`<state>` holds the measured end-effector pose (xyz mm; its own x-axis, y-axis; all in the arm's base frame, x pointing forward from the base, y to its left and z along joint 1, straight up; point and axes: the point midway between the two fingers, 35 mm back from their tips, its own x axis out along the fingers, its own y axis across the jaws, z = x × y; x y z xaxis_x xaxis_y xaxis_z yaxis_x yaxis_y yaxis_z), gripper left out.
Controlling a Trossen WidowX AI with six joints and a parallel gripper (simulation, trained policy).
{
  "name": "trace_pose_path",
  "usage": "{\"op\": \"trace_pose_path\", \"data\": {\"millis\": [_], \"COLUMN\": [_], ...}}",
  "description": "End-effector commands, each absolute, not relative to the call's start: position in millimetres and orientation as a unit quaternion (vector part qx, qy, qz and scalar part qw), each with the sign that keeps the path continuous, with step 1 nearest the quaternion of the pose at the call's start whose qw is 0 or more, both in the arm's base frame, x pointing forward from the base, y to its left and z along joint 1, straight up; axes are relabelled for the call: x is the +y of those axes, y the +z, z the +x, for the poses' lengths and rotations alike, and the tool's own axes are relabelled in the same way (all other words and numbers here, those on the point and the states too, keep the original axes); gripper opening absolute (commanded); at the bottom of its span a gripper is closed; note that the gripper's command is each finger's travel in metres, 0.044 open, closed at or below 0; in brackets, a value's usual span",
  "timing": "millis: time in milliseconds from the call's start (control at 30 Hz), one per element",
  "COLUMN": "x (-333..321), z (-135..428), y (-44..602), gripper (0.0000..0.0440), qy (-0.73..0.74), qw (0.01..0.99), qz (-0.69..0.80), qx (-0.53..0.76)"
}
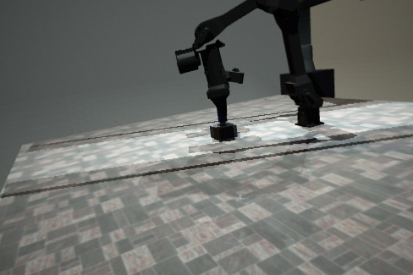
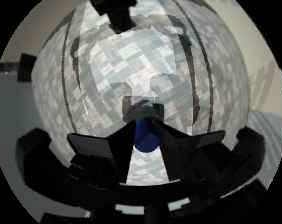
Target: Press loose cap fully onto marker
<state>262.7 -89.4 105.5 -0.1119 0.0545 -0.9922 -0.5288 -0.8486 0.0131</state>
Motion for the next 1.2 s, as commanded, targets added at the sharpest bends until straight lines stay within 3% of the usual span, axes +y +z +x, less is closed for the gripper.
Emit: {"op": "trace_pose_path", "data": {"millis": [0,1167], "x": [-85.2,-91.8], "z": [253.6,251.6], "y": [91.2,85.1], "gripper": [0.0062,0.0120], "qy": [0.742,0.740], "qw": [0.195,0.163], "qz": [-0.617,-0.633], "qx": [0.174,0.158]}}
